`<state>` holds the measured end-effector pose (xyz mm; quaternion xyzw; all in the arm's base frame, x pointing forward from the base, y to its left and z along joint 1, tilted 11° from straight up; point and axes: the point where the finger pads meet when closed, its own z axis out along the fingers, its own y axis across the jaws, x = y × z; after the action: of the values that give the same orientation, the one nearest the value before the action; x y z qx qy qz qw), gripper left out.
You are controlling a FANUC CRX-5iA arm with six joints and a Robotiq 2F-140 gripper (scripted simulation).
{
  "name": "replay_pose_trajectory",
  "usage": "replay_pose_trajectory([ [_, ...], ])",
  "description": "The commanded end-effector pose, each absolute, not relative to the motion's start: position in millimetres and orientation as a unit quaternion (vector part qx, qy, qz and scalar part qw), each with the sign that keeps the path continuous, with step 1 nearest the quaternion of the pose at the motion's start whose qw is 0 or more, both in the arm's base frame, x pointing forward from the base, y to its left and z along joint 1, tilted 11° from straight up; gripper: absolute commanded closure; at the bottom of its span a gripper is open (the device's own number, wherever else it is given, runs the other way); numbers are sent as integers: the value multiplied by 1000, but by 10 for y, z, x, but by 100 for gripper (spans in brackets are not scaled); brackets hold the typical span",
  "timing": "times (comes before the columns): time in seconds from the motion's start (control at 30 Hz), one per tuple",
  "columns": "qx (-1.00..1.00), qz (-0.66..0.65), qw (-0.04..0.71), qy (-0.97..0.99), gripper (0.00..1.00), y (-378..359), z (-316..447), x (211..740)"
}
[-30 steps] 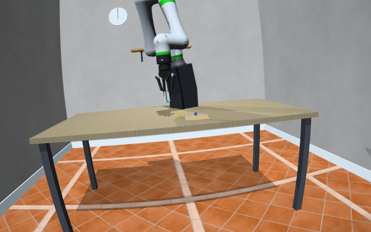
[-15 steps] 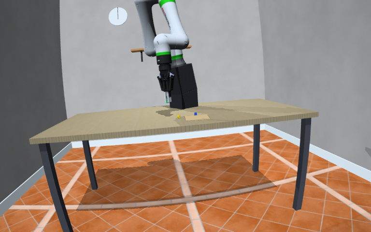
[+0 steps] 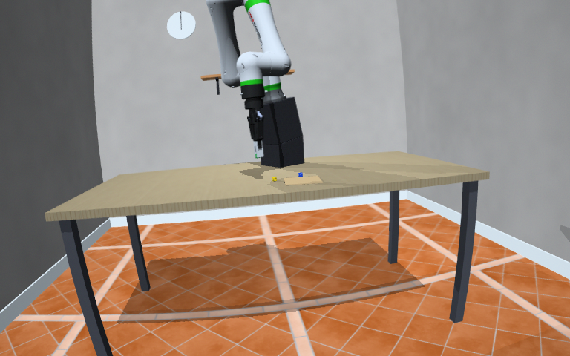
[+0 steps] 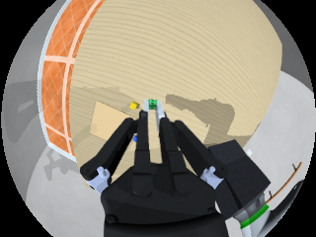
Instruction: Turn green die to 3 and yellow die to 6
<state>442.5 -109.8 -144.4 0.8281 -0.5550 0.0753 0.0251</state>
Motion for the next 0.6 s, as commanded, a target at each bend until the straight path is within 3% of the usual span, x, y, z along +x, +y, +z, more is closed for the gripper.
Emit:
replay_pose_trajectory([
  [0.0, 776, 93, 27, -623, 93, -1088, -1450, 4432],
  [0.57, 629, 97, 7, -772, 93, -1066, -1464, 4446],
])
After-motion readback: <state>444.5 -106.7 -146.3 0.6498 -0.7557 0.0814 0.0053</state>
